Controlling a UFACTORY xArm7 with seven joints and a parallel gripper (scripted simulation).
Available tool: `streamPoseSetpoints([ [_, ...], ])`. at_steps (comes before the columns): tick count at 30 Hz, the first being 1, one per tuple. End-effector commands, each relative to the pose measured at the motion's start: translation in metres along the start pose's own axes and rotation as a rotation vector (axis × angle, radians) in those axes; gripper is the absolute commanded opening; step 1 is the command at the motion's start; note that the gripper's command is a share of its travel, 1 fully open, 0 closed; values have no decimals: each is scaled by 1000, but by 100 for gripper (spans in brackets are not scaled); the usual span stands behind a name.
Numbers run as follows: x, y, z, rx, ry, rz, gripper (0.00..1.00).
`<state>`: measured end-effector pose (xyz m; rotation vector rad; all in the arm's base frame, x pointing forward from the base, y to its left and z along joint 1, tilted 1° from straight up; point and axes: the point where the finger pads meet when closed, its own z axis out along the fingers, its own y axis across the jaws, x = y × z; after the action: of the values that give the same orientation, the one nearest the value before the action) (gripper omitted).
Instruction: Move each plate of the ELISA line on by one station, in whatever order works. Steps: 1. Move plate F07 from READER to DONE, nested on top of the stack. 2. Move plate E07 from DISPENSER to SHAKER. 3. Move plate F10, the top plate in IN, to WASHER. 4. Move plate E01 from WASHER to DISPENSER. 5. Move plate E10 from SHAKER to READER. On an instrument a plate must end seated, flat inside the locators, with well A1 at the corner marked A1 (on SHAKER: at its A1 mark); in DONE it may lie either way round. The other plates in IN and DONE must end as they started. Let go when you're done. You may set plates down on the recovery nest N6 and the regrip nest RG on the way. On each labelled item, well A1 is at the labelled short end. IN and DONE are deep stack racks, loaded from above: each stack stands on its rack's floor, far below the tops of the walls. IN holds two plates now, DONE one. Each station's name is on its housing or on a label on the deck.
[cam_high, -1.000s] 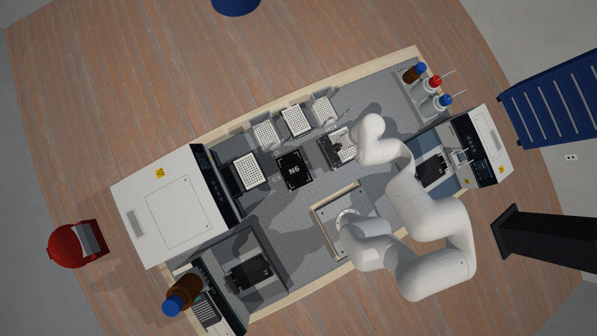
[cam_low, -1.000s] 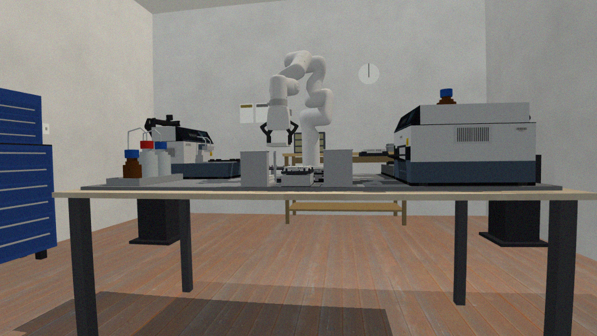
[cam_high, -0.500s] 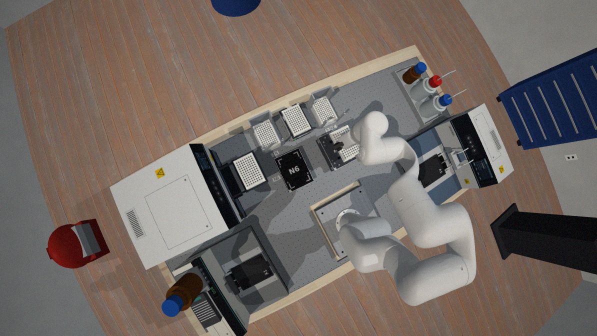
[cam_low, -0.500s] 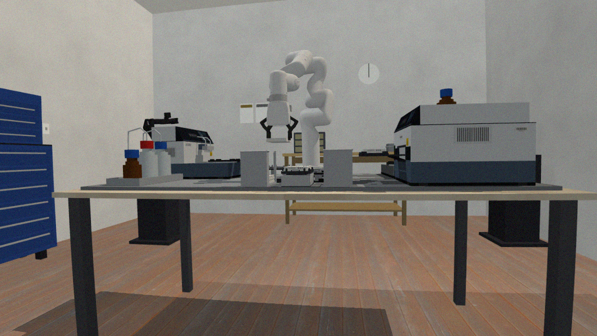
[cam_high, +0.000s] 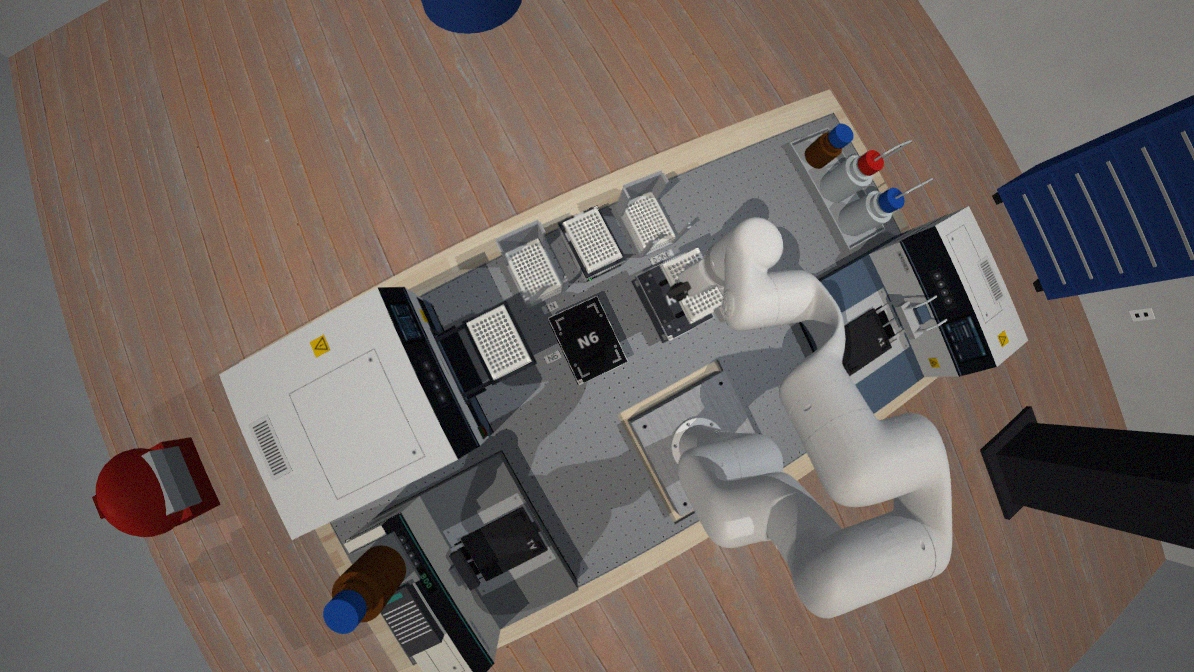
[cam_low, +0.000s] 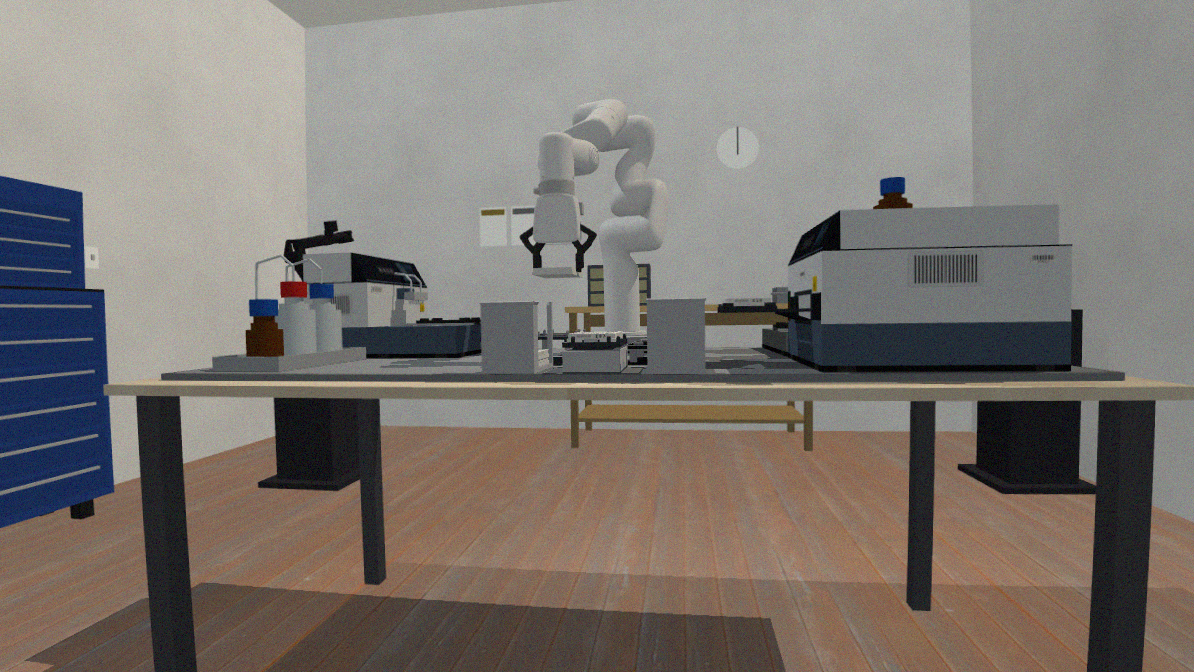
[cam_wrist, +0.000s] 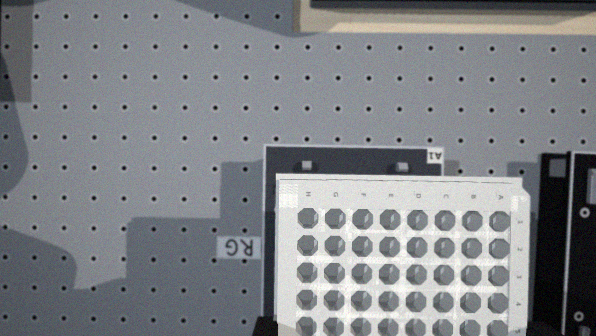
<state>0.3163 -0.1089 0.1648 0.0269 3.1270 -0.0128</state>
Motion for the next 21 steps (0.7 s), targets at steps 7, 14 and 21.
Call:
streamPoseSetpoints([
  [7,-2,-1,-11,2,-5,0,0],
  [14,-2,-1,-18,2,-5,0,0],
  [21,-2,-1,-18,2,-5,0,0],
])
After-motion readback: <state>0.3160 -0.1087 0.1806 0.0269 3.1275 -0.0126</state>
